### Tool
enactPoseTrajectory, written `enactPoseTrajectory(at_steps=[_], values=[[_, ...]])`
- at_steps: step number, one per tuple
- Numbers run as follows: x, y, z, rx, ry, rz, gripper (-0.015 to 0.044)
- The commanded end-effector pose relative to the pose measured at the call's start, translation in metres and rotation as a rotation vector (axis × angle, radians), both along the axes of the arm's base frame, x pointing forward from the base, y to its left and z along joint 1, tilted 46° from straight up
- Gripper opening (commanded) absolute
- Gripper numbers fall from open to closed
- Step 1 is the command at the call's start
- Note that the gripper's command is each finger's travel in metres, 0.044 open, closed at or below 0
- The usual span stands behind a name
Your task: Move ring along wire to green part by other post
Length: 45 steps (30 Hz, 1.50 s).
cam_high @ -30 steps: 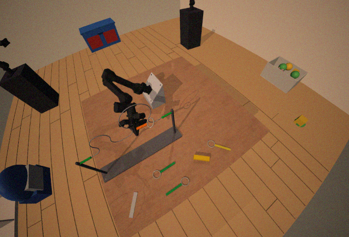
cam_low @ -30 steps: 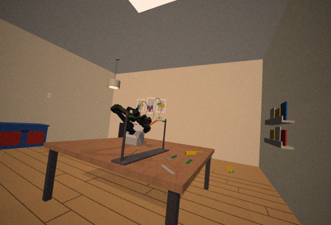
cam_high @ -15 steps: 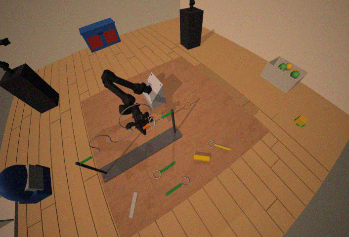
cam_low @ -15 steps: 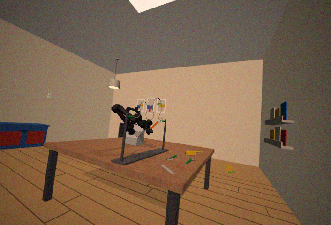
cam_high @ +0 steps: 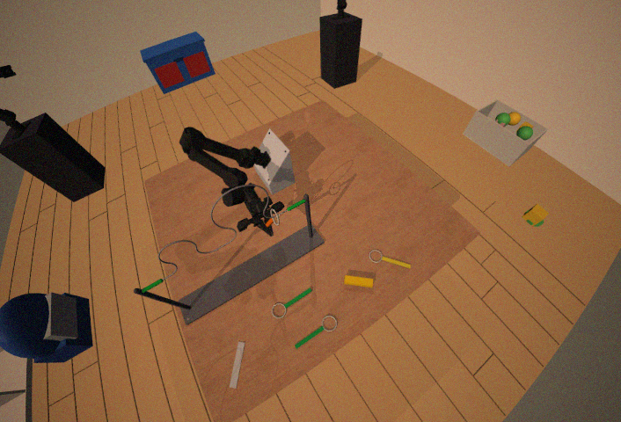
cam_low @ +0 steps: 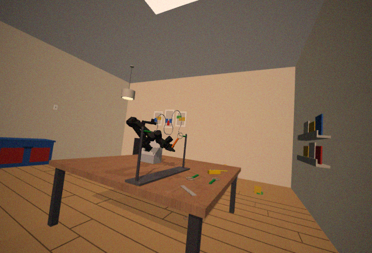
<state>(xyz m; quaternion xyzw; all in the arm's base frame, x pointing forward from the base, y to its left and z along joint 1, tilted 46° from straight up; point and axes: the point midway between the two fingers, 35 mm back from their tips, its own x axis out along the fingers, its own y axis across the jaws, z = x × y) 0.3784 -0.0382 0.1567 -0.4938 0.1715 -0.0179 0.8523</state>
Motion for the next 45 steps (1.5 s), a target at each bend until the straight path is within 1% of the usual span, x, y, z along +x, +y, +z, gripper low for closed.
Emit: enactPoseTrajectory(at_steps=[1, 10, 19, 45], values=[[-0.001, 0.007, -0.012, 0.059, 0.013, 0.011, -0.0150], [-0.002, 0.021, -0.030, 0.173, 0.025, 0.015, -0.0150], [-0.003, 0.032, -0.042, 0.233, 0.031, 0.018, -0.0150], [-0.005, 0.052, -0.064, 0.260, 0.033, 0.021, -0.0150]])
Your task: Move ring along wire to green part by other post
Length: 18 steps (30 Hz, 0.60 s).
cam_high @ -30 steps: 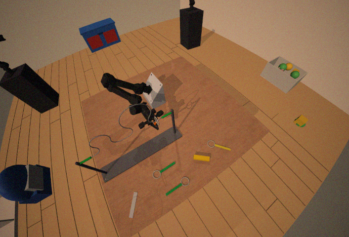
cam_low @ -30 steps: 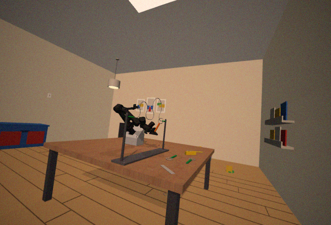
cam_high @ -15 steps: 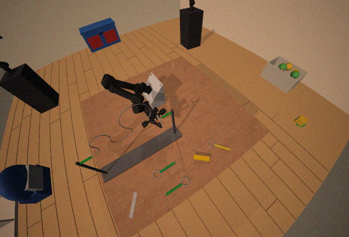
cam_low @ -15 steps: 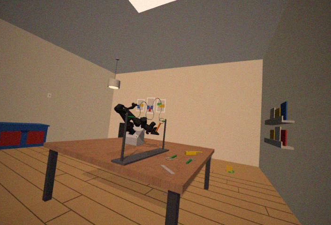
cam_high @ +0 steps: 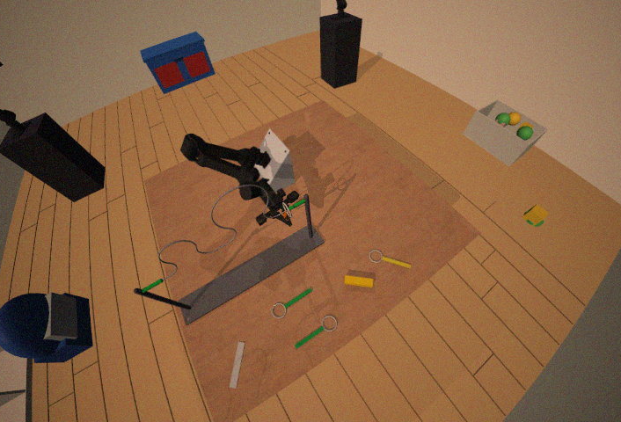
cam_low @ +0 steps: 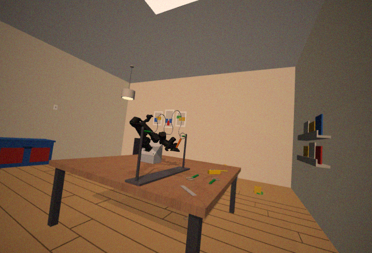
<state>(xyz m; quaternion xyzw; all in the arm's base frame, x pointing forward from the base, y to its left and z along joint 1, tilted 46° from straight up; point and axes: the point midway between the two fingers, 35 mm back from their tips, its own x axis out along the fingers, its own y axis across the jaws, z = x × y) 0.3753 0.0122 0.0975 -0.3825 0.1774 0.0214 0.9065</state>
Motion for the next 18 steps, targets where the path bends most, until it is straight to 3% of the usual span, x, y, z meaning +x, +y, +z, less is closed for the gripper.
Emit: enactPoseTrajectory(at_steps=[1, 18], values=[[-0.002, 0.003, -0.005, 0.002, 0.007, -0.003, -0.0150], [-0.003, 0.011, -0.016, 0.003, 0.006, -0.002, -0.0150]])
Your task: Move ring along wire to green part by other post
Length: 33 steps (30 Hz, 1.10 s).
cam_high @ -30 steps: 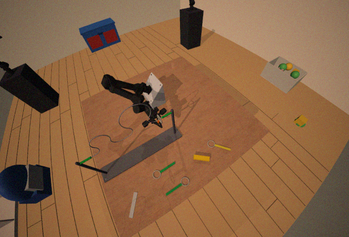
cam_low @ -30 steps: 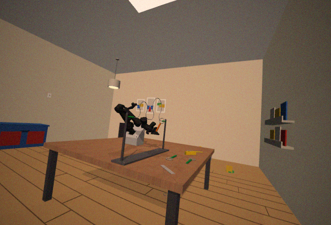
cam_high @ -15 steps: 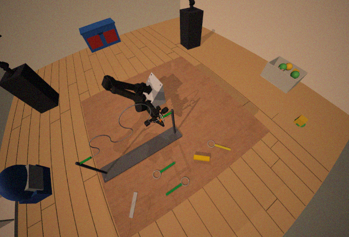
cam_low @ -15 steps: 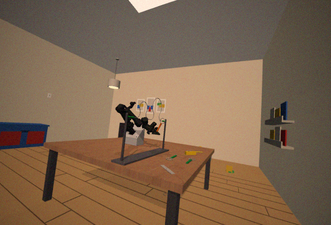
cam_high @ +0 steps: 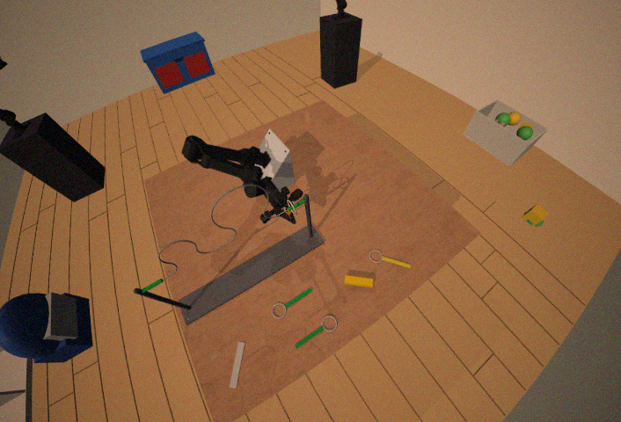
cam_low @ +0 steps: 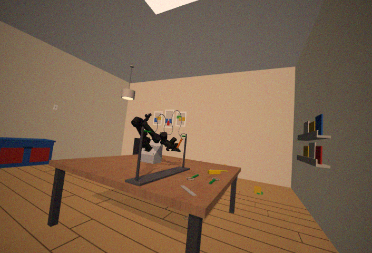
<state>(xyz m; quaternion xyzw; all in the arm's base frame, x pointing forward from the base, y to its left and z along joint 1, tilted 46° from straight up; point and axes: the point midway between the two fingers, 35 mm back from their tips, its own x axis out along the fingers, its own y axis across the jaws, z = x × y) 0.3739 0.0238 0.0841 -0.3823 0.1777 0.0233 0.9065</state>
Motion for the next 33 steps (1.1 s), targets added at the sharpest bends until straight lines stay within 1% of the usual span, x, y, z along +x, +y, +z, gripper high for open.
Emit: enactPoseTrajectory(at_steps=[1, 12, 31, 33], values=[[-0.001, -0.001, -0.004, 0.002, 0.004, -0.005, -0.0150], [0.000, -0.012, -0.014, 0.001, 0.004, -0.005, -0.0150], [0.000, -0.012, -0.015, 0.001, 0.004, -0.005, -0.0150], [0.001, -0.013, -0.013, 0.005, -0.001, -0.012, -0.0097]])
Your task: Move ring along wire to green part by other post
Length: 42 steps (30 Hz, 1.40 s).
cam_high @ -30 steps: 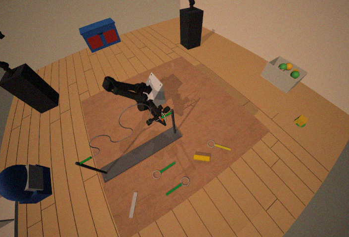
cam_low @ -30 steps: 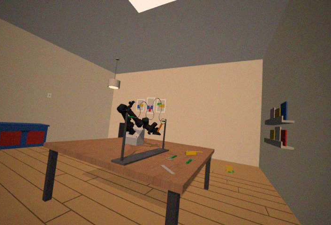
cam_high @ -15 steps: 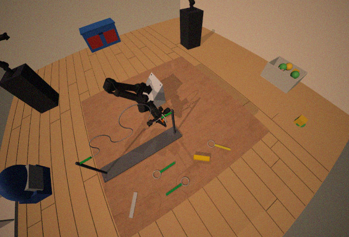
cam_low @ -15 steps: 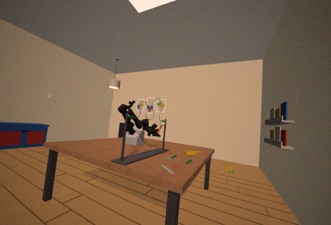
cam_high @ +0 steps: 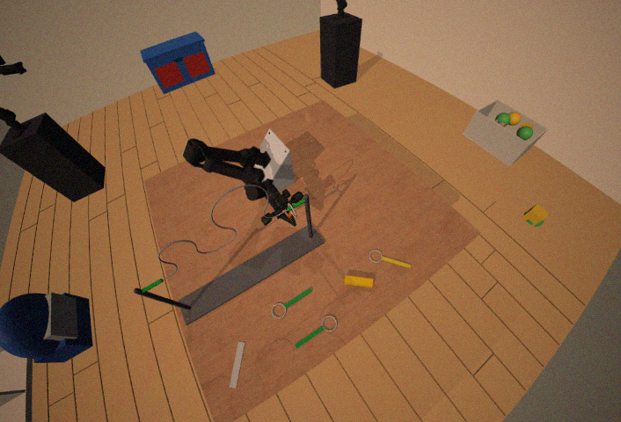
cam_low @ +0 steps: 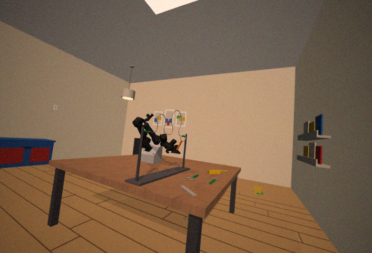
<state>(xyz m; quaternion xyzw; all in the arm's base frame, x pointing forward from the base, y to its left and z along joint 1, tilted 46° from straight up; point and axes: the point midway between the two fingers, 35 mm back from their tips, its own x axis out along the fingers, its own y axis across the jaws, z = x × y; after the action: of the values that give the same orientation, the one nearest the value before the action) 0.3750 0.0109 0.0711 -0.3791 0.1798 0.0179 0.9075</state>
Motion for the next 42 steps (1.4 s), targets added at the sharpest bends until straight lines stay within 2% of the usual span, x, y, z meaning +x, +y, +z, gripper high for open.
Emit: enactPoseTrajectory(at_steps=[1, 10, 30, 42], values=[[0.000, 0.000, 0.000, 0.000, 0.000, 0.000, -0.0071], [-0.001, 0.000, 0.001, 0.000, 0.000, 0.000, 0.0160], [-0.046, 0.006, 0.015, -0.003, 0.007, 0.007, 0.0160], [-0.048, 0.006, 0.015, -0.003, 0.007, 0.007, 0.0160]])
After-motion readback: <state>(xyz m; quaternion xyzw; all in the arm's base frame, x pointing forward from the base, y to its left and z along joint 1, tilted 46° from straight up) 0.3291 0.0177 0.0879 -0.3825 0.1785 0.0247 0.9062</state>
